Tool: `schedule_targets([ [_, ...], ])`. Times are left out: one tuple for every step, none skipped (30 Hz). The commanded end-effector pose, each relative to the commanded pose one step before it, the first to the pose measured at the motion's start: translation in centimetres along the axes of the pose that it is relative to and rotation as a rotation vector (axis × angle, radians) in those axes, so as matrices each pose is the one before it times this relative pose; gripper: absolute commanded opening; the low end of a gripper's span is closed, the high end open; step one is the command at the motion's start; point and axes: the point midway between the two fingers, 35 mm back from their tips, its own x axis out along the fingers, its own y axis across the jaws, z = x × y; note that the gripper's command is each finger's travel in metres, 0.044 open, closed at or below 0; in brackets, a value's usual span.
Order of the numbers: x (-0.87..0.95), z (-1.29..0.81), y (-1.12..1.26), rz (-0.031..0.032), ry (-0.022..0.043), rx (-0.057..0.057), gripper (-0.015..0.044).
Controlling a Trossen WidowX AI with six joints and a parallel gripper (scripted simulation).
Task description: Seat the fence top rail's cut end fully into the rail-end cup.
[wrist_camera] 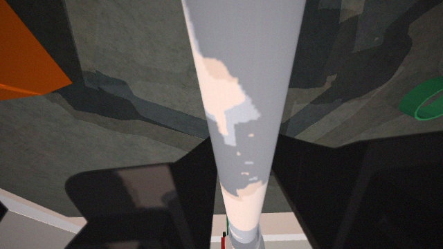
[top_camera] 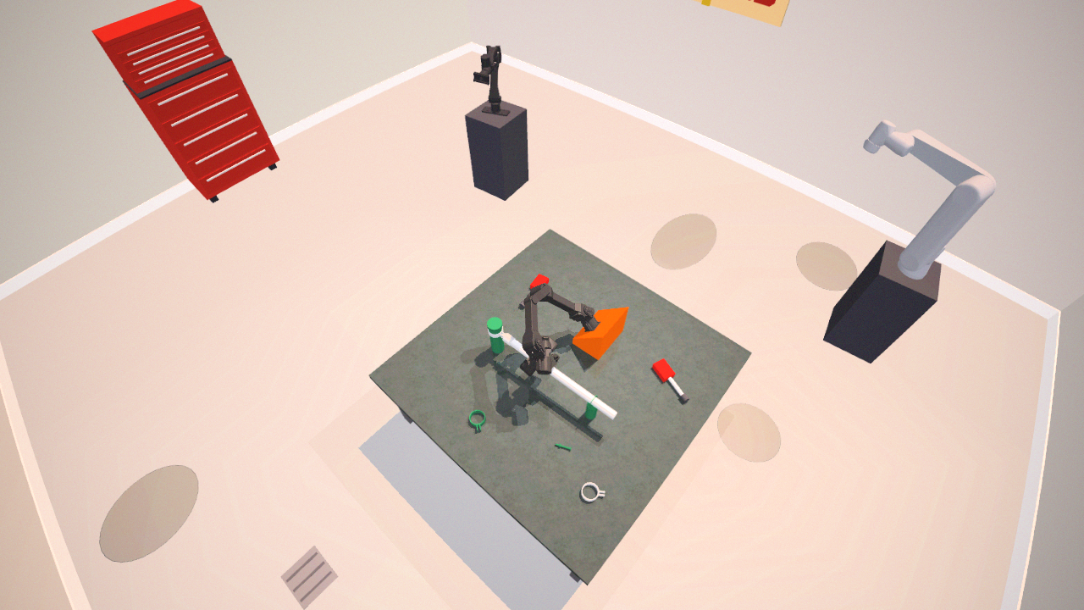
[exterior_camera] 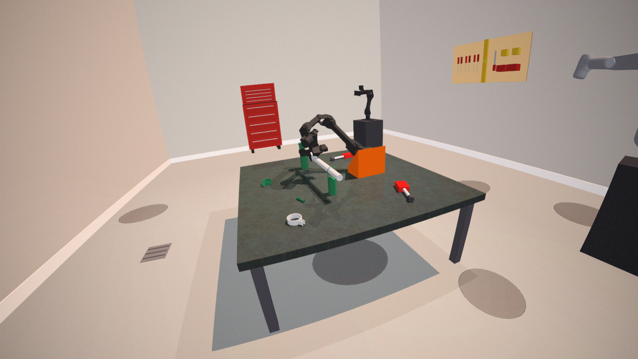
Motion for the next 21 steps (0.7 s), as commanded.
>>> schedule_targets([
  [-0.161,-0.588,-0.134,-0.00926,0.01082,-0.0016,0.0],
  [0.0,-0.022,-0.003,0.0,0.00001,0.0,0.0],
  [0.0,-0.022,-0.003,0.0,0.00001,0.0,0.0],
  [-0.001,-0.024,-0.003,0.0,0.00001,0.0,0.0],
  [-0.001,-0.024,-0.003,0.0,0.00001,0.0,0.0],
  [-0.001,-0.024,-0.003,0.0,0.00001,0.0,0.0],
  [-0.001,-0.024,-0.003,0.0,0.00001,0.0,0.0],
  [-0.001,-0.023,-0.003,0.0,0.00001,0.0,0.0],
  [-0.002,-0.023,-0.003,0.0,0.00001,0.0,0.0],
  [-0.002,-0.022,-0.003,0.0,0.00001,0.0,0.0],
  [-0.003,-0.022,-0.004,0.0,0.00001,0.0,0.0],
  [-0.004,-0.021,-0.004,0.0,0.00001,0.0,0.0],
  [-0.006,-0.021,-0.004,0.0,0.0,0.0,0.0],
  [-0.006,-0.02,-0.004,0.0,0.0,0.0,0.0],
  [-0.008,-0.02,-0.005,0.0,0.0,0.0,0.0],
  [-0.009,-0.018,-0.005,0.0,0.0,0.0,0.0],
  [-0.01,-0.016,-0.005,0.0,0.0,0.0,0.0],
  [-0.012,-0.017,-0.006,0.0,0.0,0.0,0.0],
  [-0.013,-0.016,-0.007,0.0,0.0,0.0,0.0],
  [-0.014,-0.015,-0.007,0.0,0.0,0.0,0.0],
  [-0.014,-0.013,-0.007,0.0,0.0,0.0,0.0],
])
